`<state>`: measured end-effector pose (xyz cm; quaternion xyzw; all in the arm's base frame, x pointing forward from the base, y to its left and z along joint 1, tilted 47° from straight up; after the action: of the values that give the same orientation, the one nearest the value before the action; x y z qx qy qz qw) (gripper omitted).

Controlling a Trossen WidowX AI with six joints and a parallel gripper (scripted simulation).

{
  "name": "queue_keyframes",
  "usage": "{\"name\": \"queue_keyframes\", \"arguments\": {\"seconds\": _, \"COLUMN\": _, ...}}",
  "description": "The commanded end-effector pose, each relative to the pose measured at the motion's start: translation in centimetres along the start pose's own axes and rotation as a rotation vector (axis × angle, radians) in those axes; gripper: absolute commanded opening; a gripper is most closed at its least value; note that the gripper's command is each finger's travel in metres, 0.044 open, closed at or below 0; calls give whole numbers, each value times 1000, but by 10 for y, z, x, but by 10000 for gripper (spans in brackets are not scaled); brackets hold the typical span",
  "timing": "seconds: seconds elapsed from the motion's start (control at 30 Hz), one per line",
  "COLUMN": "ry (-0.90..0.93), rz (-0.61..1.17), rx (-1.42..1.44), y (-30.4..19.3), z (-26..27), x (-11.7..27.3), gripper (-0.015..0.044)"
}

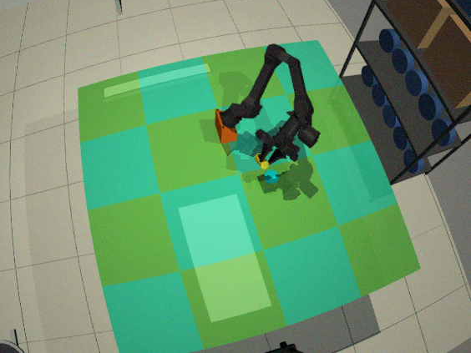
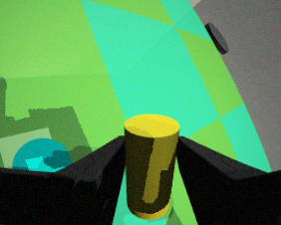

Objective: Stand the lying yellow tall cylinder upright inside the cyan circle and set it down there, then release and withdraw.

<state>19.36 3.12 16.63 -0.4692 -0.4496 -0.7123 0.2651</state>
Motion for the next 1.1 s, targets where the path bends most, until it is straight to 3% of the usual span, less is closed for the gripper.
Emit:
{"name": "queue_keyframes", "arguments": {"seconds": 0.0, "ry": 0, "rz": -28, "rx": -9, "y": 0, "z": 0, "x": 1, "gripper": 105}}
{"name": "queue_keyframes", "arguments": {"seconds": 1.07, "ry": 32, "rz": -229, "rx": -88, "y": -7, "z": 3, "x": 5, "gripper": 105}}
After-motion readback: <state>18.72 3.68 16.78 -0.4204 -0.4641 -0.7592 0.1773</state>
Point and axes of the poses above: the point midway between the two fingers, 35 mm back from their tips, its own x axis back along the fingers, its own z axis across the jaws, y = z × x, the point moved 6 cm from there along x, back along the fingers, and after that the axes turned 2 degrees about -x, right-handed, at the moved point
